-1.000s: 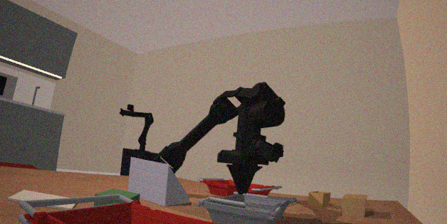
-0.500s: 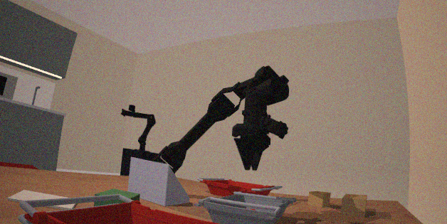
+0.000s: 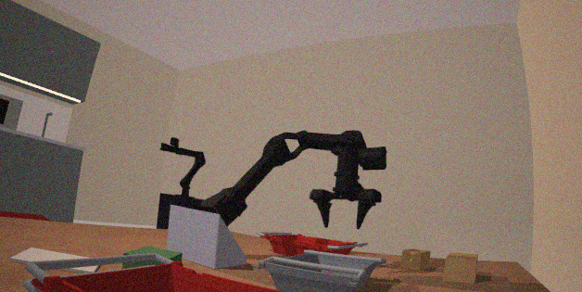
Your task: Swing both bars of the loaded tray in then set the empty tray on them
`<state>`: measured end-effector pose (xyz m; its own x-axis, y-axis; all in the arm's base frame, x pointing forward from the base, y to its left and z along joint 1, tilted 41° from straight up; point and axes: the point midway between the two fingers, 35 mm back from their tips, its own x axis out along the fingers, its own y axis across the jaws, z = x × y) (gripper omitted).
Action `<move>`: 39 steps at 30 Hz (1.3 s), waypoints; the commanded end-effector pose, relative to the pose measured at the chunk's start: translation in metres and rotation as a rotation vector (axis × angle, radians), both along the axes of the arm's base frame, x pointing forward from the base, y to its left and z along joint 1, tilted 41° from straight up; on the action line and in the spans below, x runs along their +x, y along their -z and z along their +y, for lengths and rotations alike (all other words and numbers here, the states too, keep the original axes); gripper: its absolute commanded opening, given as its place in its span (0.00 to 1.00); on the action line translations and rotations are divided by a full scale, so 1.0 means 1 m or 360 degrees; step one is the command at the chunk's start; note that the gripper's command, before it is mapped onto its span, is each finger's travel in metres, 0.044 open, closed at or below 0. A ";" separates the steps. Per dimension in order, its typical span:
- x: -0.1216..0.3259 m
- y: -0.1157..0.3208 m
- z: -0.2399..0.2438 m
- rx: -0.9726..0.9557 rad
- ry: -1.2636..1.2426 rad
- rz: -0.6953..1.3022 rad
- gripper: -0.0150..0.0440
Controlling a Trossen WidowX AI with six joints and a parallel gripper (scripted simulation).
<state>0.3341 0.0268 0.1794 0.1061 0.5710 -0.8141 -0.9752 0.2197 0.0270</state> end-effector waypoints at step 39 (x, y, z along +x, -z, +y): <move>-0.166 -0.018 0.155 -0.0075 -0.1867 -0.1437 1.00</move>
<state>0.1668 0.1738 0.2084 0.0838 0.6656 -0.7416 -0.2703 -0.7011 -0.6599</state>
